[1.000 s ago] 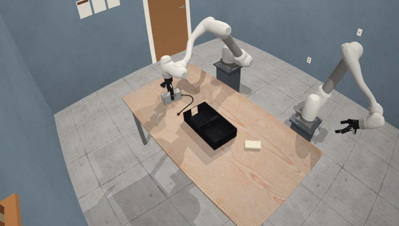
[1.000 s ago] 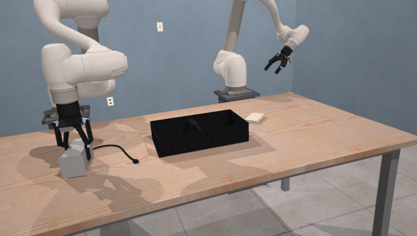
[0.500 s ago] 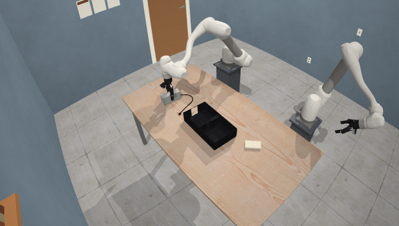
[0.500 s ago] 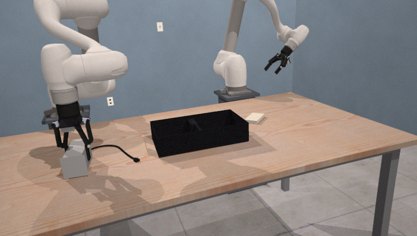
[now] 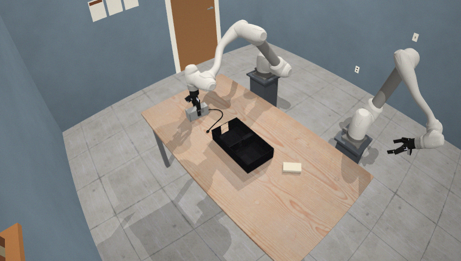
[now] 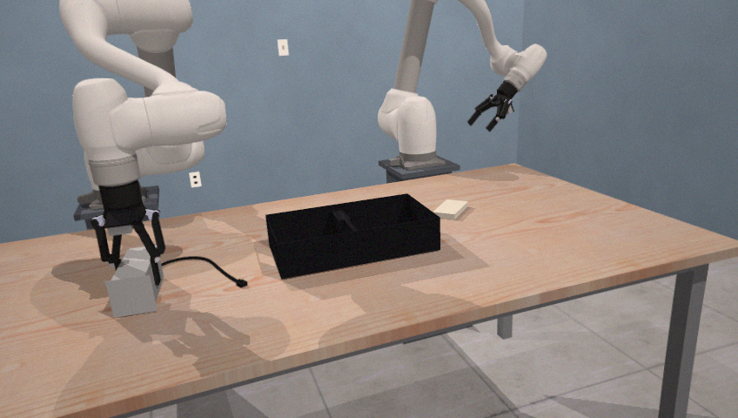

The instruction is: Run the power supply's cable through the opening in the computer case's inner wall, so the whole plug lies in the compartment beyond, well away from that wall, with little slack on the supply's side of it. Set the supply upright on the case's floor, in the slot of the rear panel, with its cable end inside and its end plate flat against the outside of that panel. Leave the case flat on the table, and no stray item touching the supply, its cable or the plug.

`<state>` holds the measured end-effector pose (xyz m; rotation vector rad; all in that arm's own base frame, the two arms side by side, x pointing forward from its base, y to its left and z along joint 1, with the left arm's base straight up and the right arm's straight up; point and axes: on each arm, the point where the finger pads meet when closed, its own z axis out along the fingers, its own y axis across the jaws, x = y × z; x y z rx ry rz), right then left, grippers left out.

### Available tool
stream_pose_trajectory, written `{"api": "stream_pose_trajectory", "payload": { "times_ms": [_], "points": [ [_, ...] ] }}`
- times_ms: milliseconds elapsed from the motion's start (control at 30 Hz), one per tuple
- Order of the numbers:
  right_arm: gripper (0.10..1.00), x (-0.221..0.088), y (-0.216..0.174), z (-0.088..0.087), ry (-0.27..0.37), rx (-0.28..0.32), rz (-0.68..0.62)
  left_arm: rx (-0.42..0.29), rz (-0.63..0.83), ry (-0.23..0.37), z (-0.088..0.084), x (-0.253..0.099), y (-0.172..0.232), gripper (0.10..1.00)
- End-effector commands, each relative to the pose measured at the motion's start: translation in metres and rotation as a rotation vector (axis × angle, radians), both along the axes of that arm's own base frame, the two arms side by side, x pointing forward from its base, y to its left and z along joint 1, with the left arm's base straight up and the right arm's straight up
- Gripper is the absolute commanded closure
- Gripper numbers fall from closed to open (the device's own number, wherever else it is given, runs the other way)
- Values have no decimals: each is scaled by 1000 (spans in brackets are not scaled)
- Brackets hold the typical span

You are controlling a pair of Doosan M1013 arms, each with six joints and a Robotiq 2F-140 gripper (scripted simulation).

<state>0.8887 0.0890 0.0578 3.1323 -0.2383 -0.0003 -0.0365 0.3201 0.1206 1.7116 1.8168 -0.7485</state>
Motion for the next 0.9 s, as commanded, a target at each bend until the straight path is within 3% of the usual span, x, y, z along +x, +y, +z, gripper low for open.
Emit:
{"api": "stream_pose_trajectory", "payload": {
  "times_ms": [0, 267, 300, 867],
  "points": [
    [999, 0, 0, 0, -2, 0, 0, 1, 0, 0, 0, 0, 0, 98],
    [999, 0, 0, -1, -2, 0, 0, 1, 0, 0, 0, 0, 0, 98],
    [98, 0, 0, -1, -2, 0, 0, 1, 0, 0, 0, 0, 0, 98],
    [98, 0, 0, -1, -2, 0, 0, 1, 0, 0, 0, 0, 0, 98]
  ]
}}
